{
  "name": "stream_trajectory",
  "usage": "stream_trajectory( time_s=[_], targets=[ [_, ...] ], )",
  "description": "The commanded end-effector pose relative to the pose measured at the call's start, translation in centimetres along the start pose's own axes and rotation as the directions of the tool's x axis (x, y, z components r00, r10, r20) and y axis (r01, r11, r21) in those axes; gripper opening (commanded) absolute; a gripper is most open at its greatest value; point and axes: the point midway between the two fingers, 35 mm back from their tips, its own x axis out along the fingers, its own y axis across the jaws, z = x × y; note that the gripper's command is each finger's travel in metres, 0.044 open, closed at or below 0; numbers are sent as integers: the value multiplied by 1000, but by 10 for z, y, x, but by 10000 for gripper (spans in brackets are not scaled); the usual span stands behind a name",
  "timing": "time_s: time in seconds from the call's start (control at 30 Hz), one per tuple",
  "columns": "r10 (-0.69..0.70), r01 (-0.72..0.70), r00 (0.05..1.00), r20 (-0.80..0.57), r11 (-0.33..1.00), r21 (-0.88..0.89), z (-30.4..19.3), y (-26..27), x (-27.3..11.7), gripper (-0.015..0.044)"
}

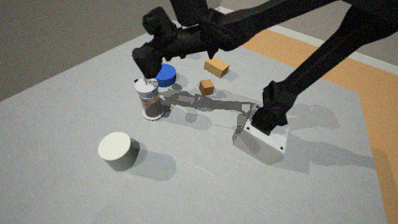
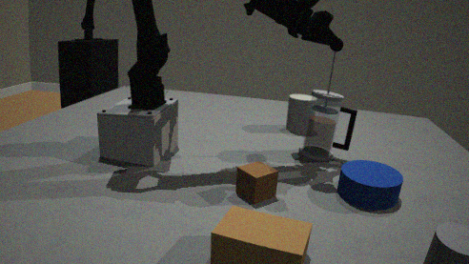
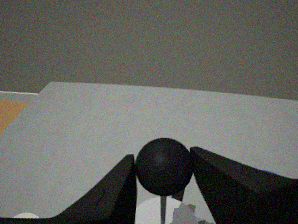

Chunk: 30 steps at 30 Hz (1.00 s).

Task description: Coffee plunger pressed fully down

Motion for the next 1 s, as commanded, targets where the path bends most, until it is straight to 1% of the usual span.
stream_trajectory(
  time_s=[0.0,0.97],
  targets=[
    [3,-4,998,-62,1000,-6,-28,0,8,125],
    [3,-4,998,-62,1000,-6,-65,-1,37,125]
  ],
)
